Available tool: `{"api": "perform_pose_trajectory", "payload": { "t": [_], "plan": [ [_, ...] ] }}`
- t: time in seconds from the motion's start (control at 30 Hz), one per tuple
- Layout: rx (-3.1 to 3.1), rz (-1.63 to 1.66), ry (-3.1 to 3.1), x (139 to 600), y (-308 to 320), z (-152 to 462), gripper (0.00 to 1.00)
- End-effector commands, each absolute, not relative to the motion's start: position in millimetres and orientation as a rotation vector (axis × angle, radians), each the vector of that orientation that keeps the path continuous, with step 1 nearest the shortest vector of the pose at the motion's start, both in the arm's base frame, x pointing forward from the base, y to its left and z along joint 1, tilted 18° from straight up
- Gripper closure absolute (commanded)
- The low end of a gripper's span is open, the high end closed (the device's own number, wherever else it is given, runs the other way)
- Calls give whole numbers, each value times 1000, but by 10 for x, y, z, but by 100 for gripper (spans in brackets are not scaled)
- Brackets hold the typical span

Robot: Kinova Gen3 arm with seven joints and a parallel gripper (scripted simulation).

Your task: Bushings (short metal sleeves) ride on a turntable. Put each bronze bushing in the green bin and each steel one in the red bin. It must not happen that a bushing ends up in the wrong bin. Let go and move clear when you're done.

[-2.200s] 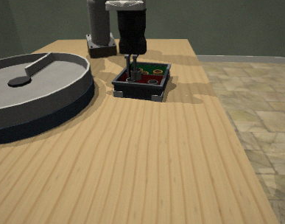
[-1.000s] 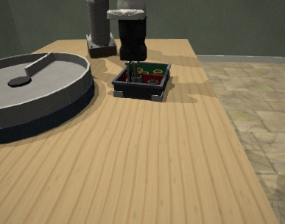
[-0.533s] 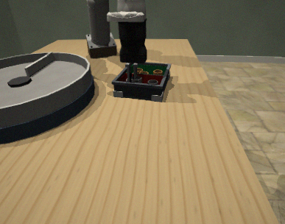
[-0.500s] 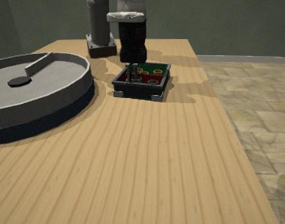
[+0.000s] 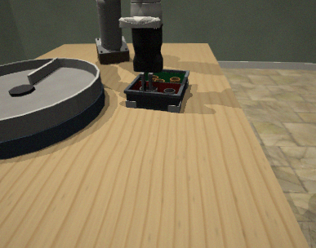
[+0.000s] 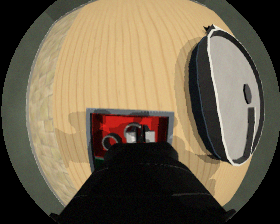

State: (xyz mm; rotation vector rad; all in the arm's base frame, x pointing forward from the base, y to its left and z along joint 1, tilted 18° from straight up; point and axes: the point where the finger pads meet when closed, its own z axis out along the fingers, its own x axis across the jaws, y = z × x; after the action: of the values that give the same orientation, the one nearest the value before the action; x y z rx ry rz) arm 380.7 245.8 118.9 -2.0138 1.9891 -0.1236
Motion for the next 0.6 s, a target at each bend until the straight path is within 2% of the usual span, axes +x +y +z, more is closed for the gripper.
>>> {"api": "perform_pose_trajectory", "payload": {
  "t": [0.0,0.57],
  "plan": [
    [-2013,-124,1988,3813,2462,1184,100],
    [-2013,-124,1988,3842,2479,1080,100]
  ]
}}
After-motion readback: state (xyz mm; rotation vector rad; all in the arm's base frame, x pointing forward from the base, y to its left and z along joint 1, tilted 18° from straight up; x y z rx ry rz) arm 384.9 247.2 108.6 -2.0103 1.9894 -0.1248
